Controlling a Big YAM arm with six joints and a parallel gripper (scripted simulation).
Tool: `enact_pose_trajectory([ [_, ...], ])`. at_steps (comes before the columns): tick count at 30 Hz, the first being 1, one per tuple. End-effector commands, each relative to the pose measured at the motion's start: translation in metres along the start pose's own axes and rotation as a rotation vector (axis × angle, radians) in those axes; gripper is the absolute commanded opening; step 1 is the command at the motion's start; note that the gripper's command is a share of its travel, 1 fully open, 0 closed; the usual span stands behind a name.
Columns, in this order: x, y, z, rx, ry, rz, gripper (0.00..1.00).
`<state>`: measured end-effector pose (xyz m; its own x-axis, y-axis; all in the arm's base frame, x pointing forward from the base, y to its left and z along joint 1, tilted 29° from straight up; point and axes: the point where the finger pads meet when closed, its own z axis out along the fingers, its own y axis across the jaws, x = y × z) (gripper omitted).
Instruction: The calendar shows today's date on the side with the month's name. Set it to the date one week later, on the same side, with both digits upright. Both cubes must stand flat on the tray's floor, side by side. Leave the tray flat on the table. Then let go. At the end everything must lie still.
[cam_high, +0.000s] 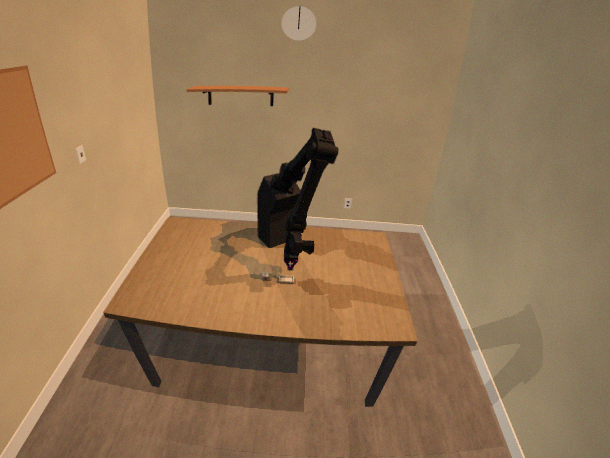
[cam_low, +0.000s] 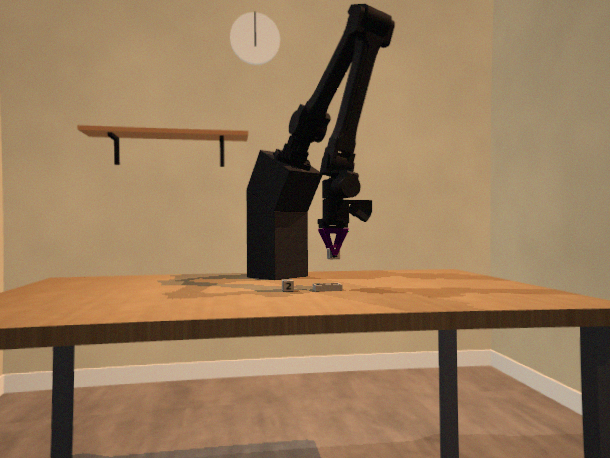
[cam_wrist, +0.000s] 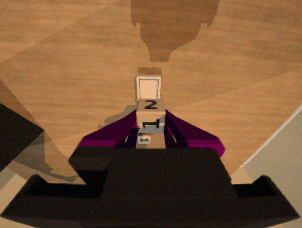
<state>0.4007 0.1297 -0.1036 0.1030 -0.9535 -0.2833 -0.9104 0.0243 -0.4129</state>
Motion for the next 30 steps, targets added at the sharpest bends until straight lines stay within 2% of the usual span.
enact_pose_trajectory([
  [1, 0.004, 0.003, -0.020, -0.009, 0.004, -0.002, 0.26],
  [6, 0.003, 0.003, -0.031, -0.008, 0.003, -0.005, 0.26],
  [11, 0.003, 0.012, -0.025, -0.032, 0.007, -0.001, 0.26],
  [21, -0.005, 0.010, -0.024, -0.028, 0.001, 0.029, 0.26],
  [24, -0.010, 0.005, -0.025, -0.020, 0.002, 0.103, 0.26],
  [30, -0.026, -0.005, -0.026, 0.001, -0.005, 0.347, 0.26],
])
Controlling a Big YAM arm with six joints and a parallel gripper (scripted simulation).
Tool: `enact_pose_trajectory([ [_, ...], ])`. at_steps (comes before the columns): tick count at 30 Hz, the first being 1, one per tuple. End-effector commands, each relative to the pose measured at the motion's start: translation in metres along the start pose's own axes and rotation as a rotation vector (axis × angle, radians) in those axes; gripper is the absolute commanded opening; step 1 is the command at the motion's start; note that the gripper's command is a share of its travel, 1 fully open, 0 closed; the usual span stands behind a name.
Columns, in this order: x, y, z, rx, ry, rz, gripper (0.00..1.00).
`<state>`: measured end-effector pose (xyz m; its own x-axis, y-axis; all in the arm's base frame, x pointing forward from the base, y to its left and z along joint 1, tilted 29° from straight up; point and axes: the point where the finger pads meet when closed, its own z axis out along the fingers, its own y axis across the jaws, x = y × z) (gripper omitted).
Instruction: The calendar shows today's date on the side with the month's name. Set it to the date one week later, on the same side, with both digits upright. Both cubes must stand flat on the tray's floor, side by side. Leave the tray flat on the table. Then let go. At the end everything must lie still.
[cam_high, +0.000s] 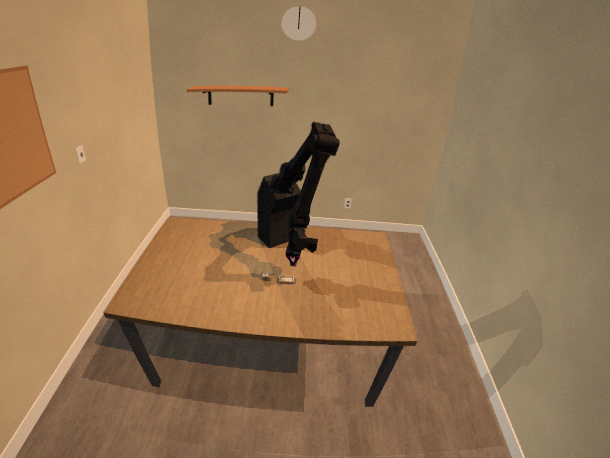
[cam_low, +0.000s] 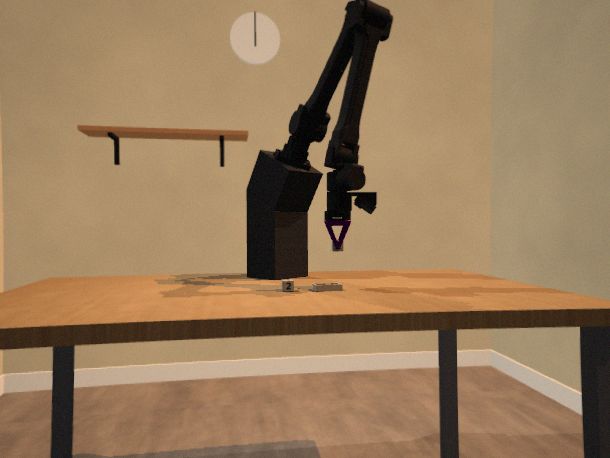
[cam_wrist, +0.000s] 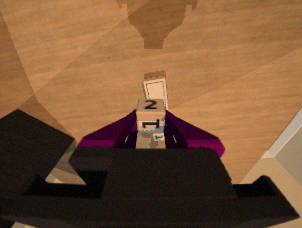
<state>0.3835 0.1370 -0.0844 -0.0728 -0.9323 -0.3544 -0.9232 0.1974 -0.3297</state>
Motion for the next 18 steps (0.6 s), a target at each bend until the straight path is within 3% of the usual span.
enact_pose_trajectory([
  [1, -0.016, -0.010, -0.005, 0.025, -0.010, 0.190, 0.26],
  [3, -0.016, -0.010, -0.005, 0.025, -0.010, 0.190, 0.26],
  [18, -0.041, -0.005, -0.002, 0.023, -0.017, 0.673, 0.26],
])
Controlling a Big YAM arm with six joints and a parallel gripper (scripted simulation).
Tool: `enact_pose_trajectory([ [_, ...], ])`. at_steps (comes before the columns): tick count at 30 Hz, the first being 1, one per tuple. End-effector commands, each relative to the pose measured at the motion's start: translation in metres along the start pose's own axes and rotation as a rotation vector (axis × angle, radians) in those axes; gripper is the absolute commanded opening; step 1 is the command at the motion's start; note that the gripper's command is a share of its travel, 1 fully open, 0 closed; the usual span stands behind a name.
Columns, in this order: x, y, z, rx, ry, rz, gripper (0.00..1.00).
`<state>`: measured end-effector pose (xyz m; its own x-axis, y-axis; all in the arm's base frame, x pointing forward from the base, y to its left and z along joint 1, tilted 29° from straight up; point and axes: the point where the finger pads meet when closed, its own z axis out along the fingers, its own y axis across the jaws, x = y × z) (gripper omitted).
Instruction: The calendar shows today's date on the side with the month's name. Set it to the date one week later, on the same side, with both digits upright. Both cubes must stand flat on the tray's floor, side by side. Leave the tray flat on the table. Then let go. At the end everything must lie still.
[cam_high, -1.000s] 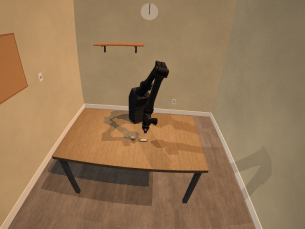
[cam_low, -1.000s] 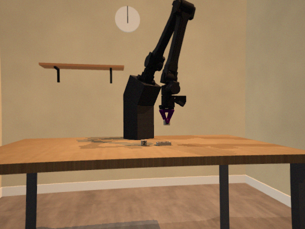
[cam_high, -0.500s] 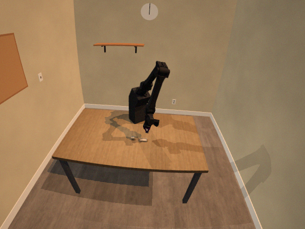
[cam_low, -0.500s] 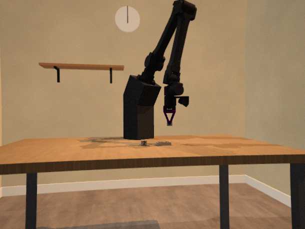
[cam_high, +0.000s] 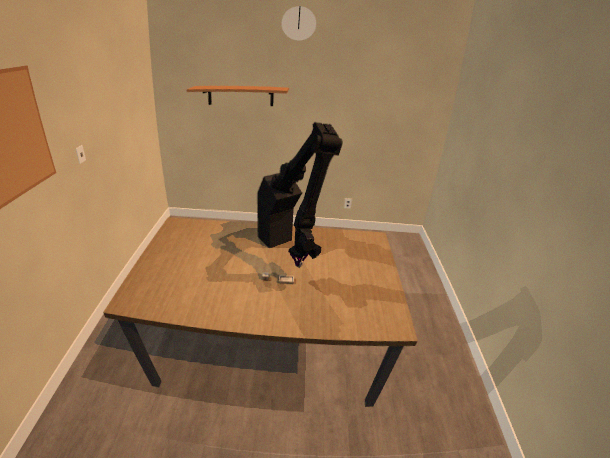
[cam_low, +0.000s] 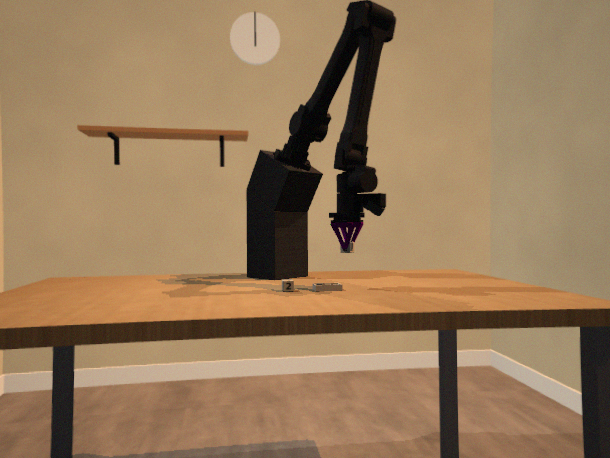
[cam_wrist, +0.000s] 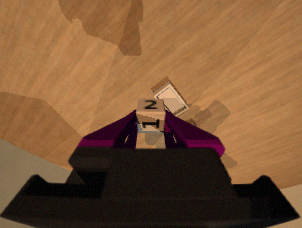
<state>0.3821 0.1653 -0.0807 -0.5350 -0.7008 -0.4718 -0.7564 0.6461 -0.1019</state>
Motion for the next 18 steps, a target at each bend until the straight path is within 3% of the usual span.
enact_pose_trajectory([
  [1, -0.017, -0.002, -0.007, 0.018, -0.024, 0.137, 0.26],
  [18, -0.037, 0.019, -0.005, 0.011, -0.031, 0.662, 0.26],
])
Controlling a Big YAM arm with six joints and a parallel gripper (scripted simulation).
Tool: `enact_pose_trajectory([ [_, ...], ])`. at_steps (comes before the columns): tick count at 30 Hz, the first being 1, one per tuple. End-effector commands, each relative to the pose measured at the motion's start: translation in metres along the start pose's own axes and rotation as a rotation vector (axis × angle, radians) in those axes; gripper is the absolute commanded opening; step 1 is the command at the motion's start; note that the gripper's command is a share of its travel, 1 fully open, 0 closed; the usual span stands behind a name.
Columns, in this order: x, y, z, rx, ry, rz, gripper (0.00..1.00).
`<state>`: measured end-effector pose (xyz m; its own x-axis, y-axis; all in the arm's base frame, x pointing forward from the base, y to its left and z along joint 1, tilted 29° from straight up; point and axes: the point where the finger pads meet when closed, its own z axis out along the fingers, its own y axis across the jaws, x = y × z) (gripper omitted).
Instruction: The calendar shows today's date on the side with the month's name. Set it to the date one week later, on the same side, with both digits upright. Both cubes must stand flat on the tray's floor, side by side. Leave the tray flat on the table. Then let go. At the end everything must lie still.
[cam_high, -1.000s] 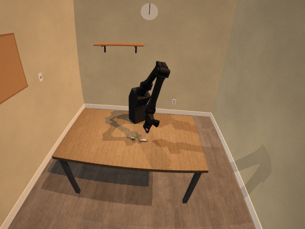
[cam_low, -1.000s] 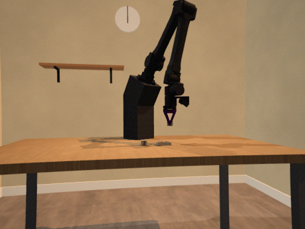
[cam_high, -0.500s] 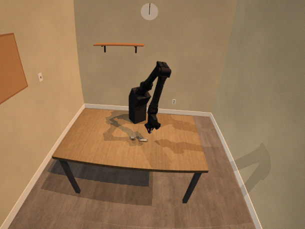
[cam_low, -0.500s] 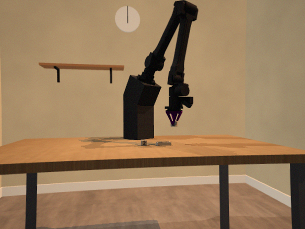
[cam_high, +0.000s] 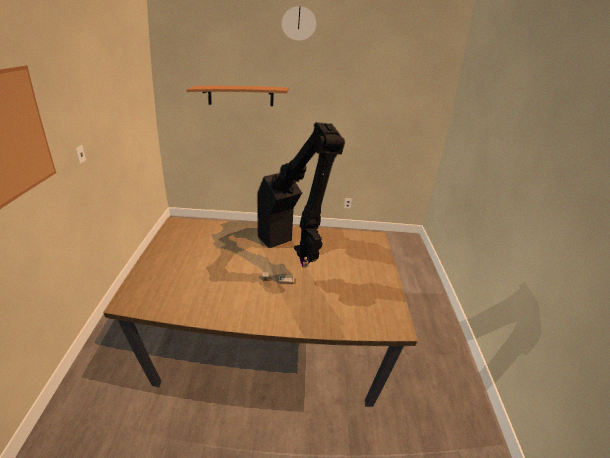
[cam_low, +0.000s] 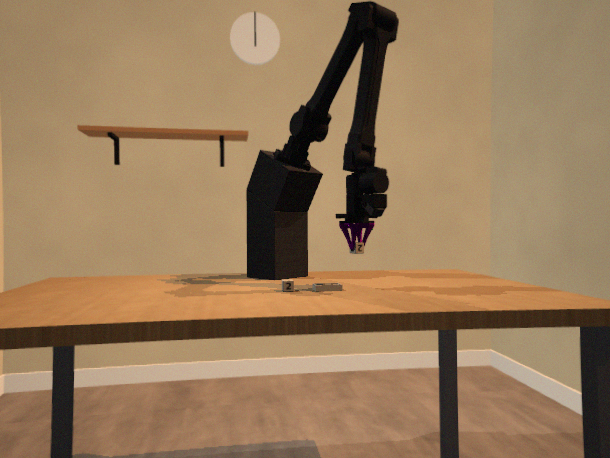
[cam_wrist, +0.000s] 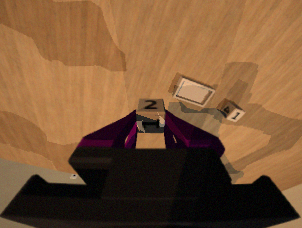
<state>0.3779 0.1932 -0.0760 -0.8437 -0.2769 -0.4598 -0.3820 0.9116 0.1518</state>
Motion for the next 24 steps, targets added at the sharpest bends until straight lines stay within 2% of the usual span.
enact_pose_trajectory([
  [1, -0.015, 0.007, -0.008, 0.003, -0.031, 0.131, 0.26],
  [8, -0.017, 0.017, -0.007, 0.000, -0.032, 0.307, 0.26],
  [24, -0.019, 0.012, -0.008, 0.003, -0.036, 0.335, 0.26],
])
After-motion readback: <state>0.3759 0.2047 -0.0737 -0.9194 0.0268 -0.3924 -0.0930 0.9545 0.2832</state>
